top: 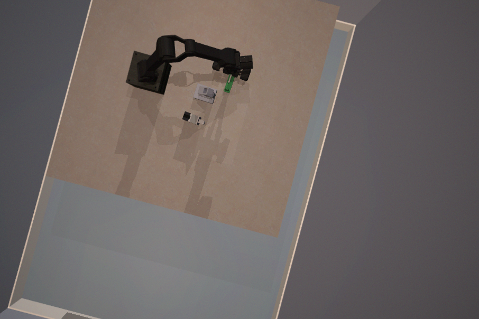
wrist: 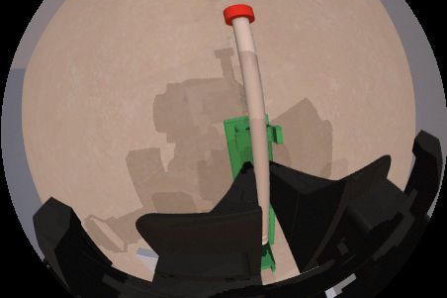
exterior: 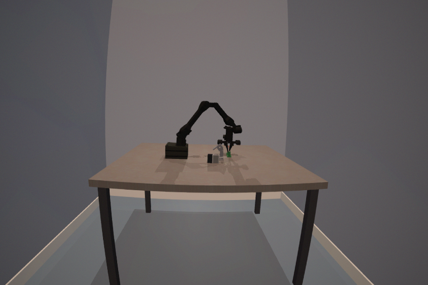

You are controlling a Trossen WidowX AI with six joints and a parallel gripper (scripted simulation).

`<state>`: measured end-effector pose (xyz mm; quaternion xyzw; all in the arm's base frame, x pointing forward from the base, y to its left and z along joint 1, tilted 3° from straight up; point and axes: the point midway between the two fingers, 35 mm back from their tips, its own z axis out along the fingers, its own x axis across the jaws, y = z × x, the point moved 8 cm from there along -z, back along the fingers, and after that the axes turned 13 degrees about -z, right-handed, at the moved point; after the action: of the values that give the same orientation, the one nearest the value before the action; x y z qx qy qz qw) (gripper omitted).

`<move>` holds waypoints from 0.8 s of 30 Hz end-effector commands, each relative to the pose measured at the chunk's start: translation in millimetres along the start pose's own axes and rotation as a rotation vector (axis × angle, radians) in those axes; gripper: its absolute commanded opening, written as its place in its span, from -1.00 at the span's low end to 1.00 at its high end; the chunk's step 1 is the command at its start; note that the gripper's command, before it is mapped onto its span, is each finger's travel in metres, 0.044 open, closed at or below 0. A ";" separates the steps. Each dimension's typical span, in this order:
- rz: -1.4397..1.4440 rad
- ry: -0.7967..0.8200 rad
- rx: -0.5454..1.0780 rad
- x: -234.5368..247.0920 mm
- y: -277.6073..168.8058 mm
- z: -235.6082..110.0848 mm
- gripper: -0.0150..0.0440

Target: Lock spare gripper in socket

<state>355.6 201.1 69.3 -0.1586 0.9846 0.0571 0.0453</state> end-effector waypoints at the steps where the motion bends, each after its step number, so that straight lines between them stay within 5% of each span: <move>1: -0.003 0.000 0.002 0.0 0.0 0.2 -0.49; 24: 0.004 0.060 0.012 5.1 2.0 -28.6 -0.49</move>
<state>348.1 197.5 88.1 -0.1582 0.9863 0.0452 0.0125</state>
